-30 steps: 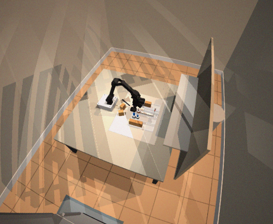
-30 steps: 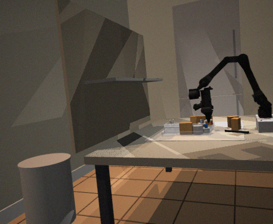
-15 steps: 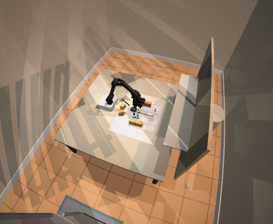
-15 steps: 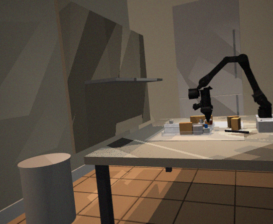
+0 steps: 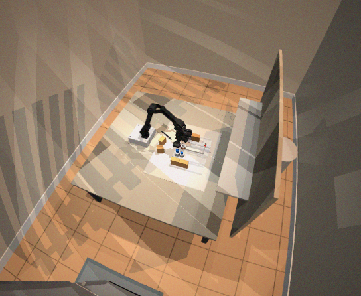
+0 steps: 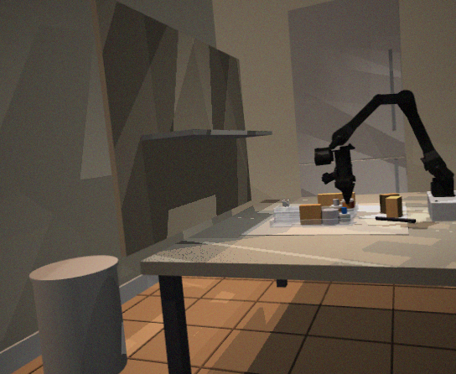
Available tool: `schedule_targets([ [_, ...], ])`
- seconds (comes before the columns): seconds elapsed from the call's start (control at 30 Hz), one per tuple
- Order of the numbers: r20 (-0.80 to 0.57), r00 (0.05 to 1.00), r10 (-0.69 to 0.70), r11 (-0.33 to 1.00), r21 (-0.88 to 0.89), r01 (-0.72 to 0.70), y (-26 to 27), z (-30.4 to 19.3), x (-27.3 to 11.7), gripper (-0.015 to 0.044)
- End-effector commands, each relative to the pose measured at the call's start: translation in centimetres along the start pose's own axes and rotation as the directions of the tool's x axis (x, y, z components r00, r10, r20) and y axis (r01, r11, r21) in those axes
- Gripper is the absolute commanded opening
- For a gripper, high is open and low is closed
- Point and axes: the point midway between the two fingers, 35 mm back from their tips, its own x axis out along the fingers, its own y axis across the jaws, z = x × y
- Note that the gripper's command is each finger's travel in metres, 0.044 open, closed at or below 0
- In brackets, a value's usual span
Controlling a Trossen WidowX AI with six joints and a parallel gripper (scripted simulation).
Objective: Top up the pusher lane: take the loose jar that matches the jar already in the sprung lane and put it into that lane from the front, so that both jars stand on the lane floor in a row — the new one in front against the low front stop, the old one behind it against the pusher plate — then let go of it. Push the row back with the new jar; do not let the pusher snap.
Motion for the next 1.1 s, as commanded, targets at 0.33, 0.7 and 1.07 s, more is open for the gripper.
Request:
schedule_targets([
  [0.33, 0.039, 0.999, -0.002, 1.000, -0.005, 0.002, 0.00, 1.14, -0.58, 0.0000],
  [0.7, 0.039, 0.999, -0.002, 1.000, -0.005, 0.002, 0.00, 1.29, -0.59, 0.0000],
  [1.07, 0.039, 0.999, -0.002, 1.000, -0.005, 0.002, 0.00, 1.43, -0.60, 0.0000],
])
